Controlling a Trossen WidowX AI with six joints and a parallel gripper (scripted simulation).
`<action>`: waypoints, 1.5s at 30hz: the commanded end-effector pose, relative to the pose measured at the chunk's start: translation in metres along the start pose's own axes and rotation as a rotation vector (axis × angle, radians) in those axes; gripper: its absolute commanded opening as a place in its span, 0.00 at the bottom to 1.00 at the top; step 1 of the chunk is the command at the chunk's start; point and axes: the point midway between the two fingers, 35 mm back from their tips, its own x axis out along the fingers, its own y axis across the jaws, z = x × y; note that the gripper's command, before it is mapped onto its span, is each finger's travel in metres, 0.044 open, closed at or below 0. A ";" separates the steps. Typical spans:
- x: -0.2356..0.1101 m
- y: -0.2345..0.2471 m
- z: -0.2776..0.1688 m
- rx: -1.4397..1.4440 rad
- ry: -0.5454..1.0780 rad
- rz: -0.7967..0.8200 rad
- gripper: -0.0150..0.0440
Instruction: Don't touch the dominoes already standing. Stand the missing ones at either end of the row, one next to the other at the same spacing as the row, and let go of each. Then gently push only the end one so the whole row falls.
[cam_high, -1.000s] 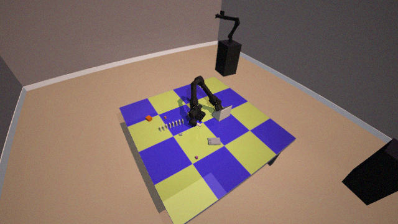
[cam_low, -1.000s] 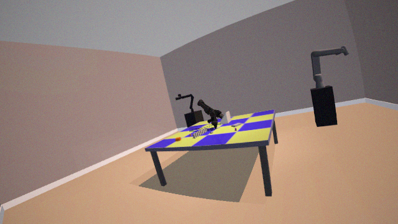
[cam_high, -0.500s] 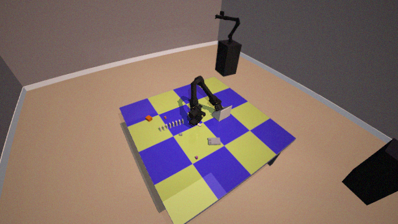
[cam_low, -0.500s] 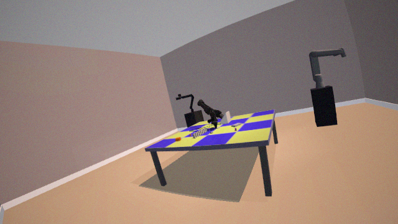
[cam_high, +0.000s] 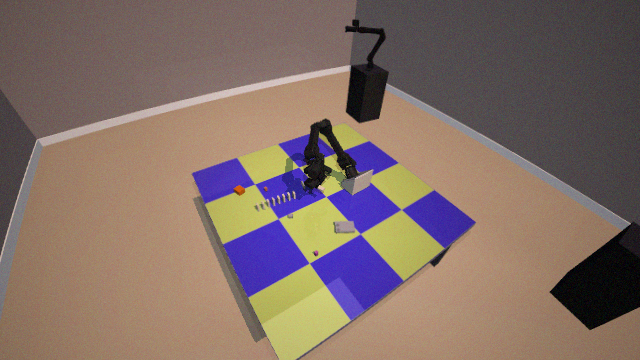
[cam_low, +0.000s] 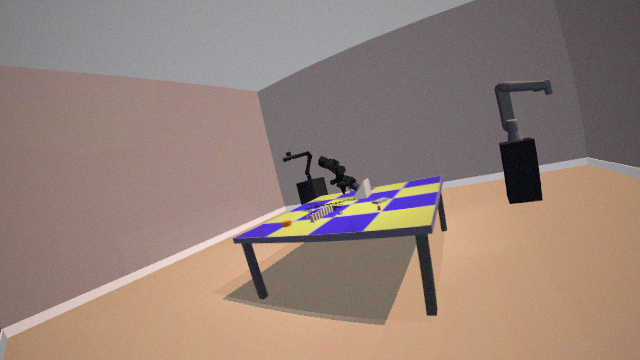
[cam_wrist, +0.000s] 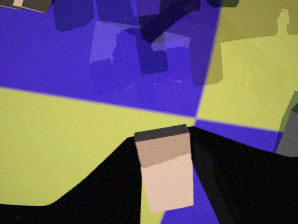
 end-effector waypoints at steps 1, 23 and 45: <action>-0.044 -0.002 0.002 0.008 0.007 0.011 0.44; -0.070 0.068 -0.064 -1.584 -0.005 0.024 0.44; -0.058 0.089 -0.096 -2.134 0.019 0.092 0.44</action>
